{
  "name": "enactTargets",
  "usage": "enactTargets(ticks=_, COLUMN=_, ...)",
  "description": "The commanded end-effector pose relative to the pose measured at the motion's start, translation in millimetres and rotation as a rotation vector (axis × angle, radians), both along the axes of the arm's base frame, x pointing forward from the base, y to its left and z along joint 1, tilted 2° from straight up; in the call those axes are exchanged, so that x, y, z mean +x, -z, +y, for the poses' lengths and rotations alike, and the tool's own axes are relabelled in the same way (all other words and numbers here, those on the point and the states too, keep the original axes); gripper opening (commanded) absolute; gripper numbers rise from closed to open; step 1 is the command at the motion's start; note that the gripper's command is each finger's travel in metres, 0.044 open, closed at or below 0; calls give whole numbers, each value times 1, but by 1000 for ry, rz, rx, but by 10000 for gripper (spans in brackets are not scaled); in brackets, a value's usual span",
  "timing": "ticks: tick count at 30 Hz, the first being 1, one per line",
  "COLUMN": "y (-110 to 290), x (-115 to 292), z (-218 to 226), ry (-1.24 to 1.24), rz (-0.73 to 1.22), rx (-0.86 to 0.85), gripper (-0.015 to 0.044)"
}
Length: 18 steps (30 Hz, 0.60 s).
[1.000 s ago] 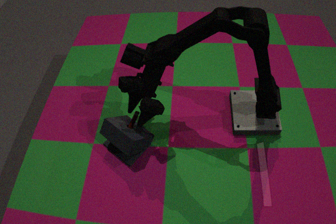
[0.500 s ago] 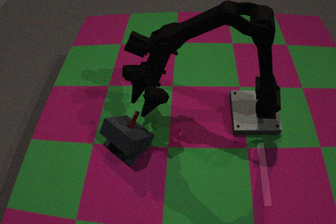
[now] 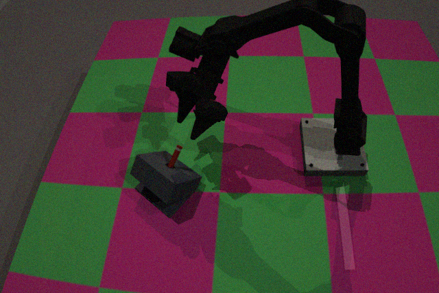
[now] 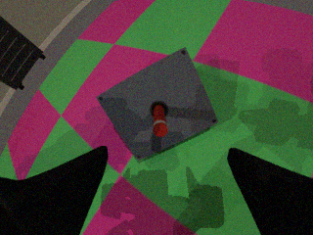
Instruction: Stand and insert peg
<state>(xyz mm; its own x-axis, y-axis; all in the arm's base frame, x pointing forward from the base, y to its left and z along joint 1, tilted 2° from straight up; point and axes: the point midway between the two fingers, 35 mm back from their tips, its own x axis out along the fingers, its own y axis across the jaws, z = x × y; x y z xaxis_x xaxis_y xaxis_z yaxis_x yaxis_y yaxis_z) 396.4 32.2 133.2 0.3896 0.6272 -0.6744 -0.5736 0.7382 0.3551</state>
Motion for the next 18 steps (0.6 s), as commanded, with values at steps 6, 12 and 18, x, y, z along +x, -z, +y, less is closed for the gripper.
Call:
enactTargets(ticks=6, y=-11, x=-7, z=-11, ry=-1, rz=-13, rx=1, gripper=440)
enactTargets(ticks=12, y=-16, x=-10, z=-17, ry=-1, rz=-13, rx=0, gripper=440)
enactTargets(ticks=18, y=-16, x=-10, z=-17, ry=-1, rz=-13, rx=0, gripper=440)
